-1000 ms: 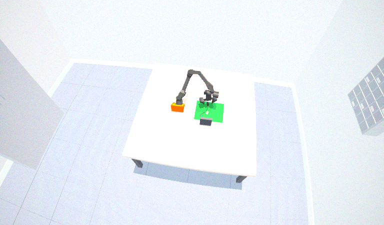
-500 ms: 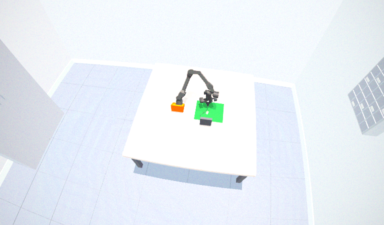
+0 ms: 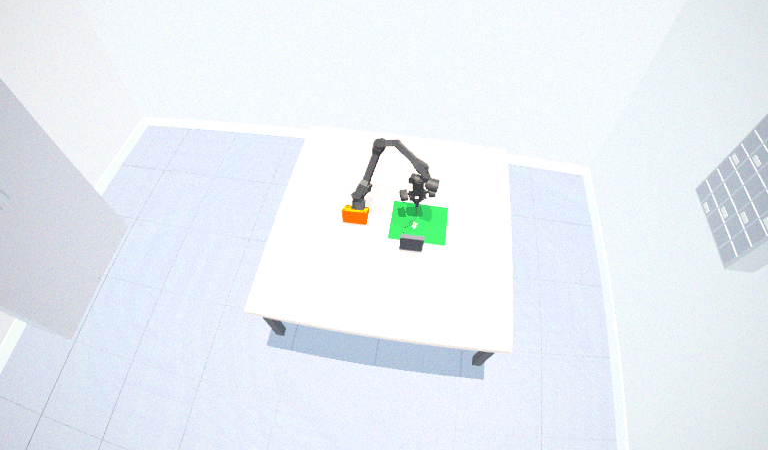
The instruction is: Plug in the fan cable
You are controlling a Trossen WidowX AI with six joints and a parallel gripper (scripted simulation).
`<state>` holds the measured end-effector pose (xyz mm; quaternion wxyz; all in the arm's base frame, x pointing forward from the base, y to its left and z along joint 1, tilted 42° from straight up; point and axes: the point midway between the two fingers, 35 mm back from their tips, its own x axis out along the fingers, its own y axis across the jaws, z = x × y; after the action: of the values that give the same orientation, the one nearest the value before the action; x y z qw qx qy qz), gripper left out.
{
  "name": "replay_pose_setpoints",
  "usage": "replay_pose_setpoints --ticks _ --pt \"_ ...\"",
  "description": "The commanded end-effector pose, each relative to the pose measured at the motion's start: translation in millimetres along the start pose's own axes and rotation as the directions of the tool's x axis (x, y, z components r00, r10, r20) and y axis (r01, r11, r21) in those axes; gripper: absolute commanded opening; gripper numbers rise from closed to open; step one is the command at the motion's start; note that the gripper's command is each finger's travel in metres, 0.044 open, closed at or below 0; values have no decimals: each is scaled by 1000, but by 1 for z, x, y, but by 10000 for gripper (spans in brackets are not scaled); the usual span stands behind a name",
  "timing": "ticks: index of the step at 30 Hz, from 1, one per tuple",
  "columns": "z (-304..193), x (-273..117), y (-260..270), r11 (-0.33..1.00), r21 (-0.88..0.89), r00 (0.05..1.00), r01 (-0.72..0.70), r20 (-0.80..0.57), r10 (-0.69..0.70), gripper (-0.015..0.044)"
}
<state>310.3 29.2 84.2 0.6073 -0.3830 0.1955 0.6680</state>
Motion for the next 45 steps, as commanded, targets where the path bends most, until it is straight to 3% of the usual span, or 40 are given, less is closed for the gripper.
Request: replay_pose_setpoints --ticks 1,19,45 --pt "-4 -3 1 1000 16 1000 -11 0 11 0" --pt "-104 -3 26 825 565 1000 -7 -4 11 0" --pt "-101 -4 23 820 573 1000 -7 -4 11 0"
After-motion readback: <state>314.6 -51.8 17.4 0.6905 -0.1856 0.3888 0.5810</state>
